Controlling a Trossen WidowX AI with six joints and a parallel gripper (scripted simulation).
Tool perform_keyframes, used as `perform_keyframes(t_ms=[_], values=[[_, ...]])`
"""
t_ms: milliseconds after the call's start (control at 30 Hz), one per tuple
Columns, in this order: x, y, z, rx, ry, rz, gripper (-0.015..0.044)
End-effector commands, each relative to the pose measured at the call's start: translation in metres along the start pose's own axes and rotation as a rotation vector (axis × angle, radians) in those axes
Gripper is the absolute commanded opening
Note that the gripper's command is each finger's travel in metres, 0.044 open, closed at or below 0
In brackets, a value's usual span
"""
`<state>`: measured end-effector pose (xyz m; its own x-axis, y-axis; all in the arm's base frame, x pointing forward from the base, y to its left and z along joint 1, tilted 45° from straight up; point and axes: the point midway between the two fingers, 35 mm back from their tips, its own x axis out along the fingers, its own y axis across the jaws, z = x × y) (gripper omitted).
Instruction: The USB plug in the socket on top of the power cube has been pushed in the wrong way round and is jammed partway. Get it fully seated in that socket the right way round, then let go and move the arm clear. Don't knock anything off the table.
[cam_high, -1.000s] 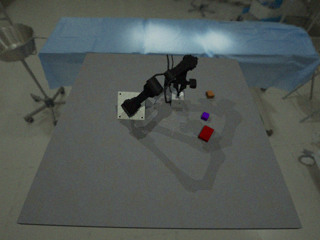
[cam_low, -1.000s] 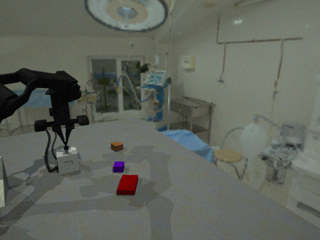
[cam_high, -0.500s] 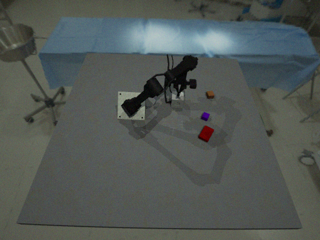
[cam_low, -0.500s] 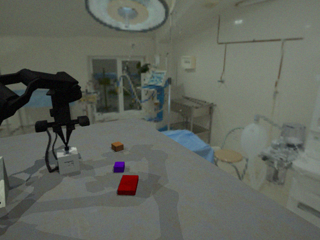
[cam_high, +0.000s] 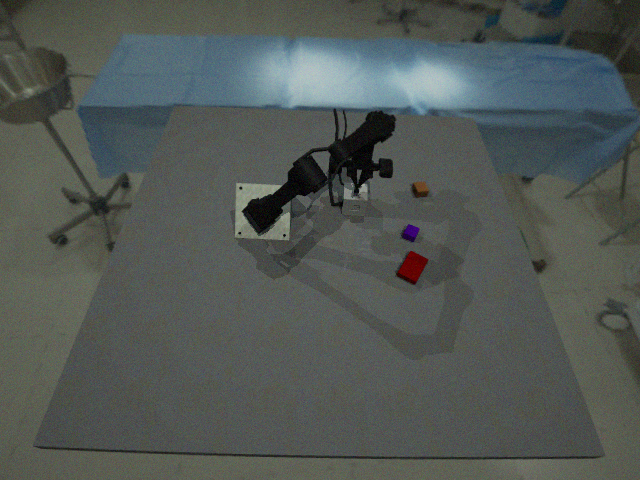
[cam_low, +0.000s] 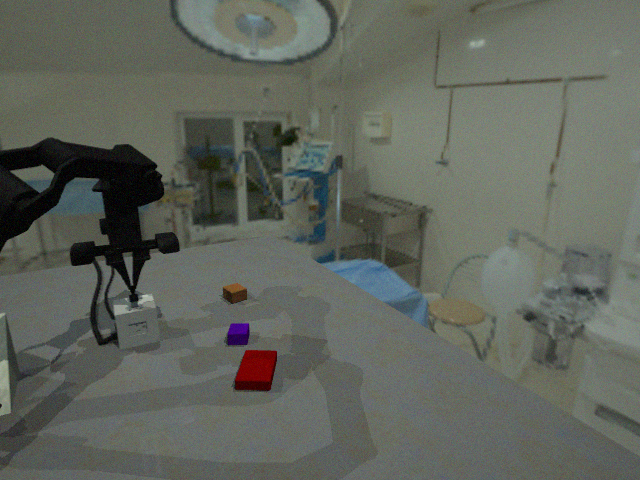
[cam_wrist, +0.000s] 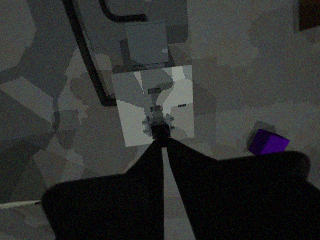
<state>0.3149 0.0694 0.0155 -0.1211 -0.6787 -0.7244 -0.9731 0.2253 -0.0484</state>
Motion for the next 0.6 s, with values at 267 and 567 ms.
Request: perform_keyframes(t_ms=[267,567], values=[[0.0029,0.0005,-0.0009,-0.008,0.006,-0.001,0.0],[0.004,0.0005,-0.0009,-0.008,0.006,-0.001,0.0]])
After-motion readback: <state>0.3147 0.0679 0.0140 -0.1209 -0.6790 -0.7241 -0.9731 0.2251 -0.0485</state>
